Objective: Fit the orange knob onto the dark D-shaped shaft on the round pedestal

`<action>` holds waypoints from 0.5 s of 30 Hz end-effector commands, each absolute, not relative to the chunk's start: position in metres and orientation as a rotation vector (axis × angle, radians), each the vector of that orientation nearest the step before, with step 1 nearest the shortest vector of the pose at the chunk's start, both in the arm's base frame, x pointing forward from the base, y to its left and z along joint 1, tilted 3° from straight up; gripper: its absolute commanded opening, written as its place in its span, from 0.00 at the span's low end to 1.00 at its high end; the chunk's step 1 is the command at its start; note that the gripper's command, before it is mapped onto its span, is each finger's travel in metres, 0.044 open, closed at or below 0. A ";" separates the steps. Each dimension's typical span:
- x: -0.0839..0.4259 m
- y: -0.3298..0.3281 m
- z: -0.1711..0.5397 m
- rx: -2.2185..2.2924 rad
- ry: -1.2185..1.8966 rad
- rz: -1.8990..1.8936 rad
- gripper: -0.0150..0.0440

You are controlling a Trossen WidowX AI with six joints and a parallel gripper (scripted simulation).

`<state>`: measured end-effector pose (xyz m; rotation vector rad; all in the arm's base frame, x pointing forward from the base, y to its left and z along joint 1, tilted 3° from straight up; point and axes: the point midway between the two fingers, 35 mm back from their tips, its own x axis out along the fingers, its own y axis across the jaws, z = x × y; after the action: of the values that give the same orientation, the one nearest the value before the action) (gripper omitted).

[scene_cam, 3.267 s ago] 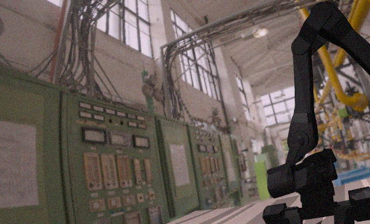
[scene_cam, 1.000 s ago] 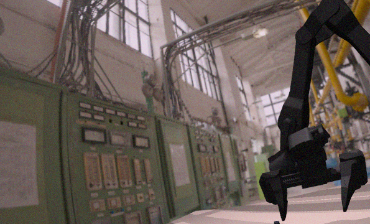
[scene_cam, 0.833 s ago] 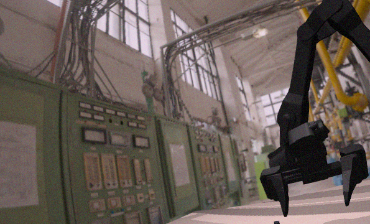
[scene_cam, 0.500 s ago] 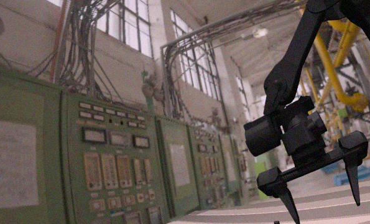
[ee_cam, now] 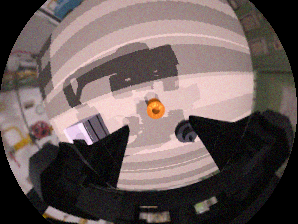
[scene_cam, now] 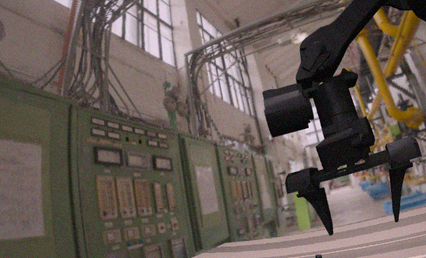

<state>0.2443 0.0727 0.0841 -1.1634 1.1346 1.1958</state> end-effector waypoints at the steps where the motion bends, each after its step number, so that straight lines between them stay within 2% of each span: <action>1: 0.244 0.072 0.086 -1.175 1.141 1.180 1.00; 5: 0.244 0.072 0.086 -1.066 1.205 1.080 1.00; 15: 0.245 0.072 0.085 -0.299 1.481 0.366 1.00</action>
<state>0.2446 0.0729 0.0855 -0.7776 1.3382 0.8227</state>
